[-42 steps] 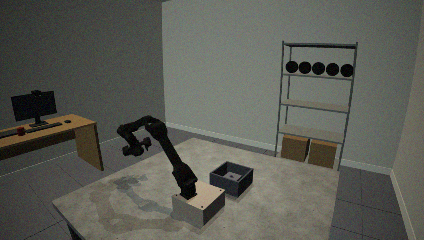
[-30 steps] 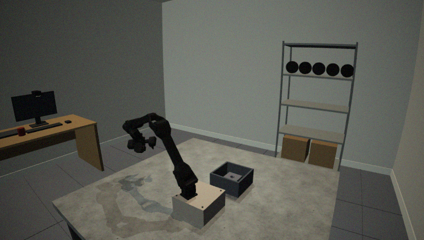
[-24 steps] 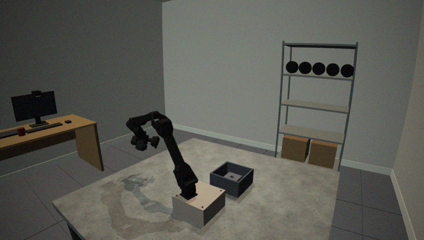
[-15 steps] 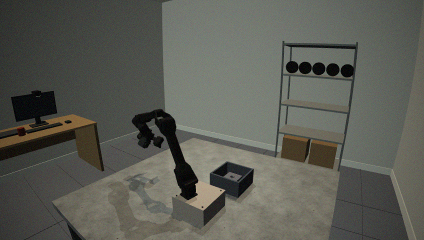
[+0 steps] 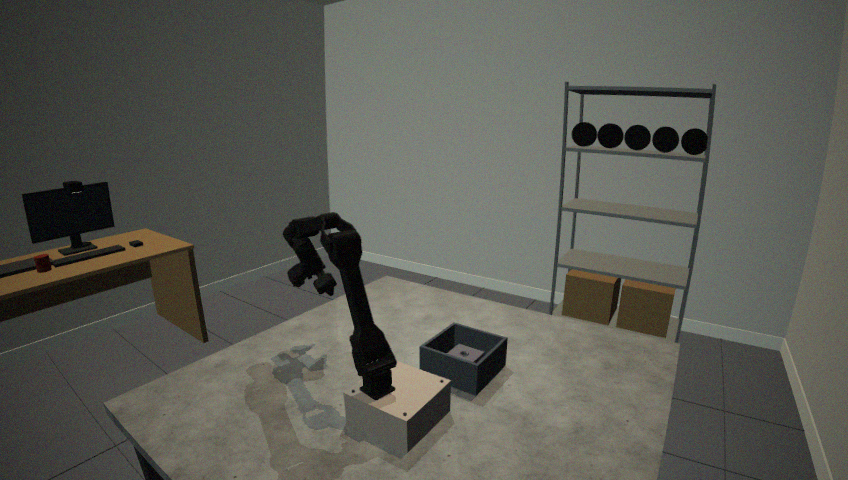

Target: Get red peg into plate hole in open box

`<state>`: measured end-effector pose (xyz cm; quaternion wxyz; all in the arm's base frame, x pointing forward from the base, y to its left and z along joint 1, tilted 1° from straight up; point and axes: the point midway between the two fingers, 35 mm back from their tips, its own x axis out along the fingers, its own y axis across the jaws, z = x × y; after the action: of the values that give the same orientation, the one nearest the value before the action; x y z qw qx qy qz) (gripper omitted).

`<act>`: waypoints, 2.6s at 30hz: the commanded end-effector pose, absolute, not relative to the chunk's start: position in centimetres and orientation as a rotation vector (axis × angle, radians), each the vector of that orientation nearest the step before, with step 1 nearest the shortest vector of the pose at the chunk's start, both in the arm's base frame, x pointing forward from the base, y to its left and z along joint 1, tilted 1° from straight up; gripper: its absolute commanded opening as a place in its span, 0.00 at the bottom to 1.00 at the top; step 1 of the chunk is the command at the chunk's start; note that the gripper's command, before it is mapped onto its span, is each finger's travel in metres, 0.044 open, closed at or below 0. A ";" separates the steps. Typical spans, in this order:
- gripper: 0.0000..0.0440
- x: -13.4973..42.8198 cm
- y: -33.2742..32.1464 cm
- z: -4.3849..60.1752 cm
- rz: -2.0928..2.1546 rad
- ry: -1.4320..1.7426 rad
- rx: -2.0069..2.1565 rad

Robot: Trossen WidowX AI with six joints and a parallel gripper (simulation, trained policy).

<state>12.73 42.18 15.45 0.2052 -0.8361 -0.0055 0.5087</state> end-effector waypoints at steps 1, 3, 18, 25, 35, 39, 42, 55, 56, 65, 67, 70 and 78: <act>1.00 13.6 41.1 15.8 1.392 0.087 -2.234; 1.00 14.1 40.6 15.9 1.374 0.143 -2.179; 1.00 17.1 36.3 16.5 1.198 0.528 -1.759; 1.00 18.3 34.2 16.5 1.096 0.687 -1.560; 1.00 19.4 31.0 16.2 0.929 0.895 -1.277; 1.00 19.7 29.7 15.9 0.855 0.971 -1.164; 1.00 19.9 28.8 15.7 0.797 1.026 -1.080; 1.00 20.0 24.8 14.5 0.519 1.236 -0.721; 1.00 20.0 24.5 14.4 0.496 1.250 -0.694; 1.00 19.5 21.9 13.4 0.277 1.365 -0.453; 1.00 19.3 21.4 13.1 0.225 1.387 -0.401; 1.00 19.0 20.6 12.7 0.146 1.419 -0.324; 1.00 18.0 18.6 11.5 -0.077 1.489 -0.125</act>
<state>18.41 19.30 11.83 0.7387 -0.0858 0.6686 -0.0035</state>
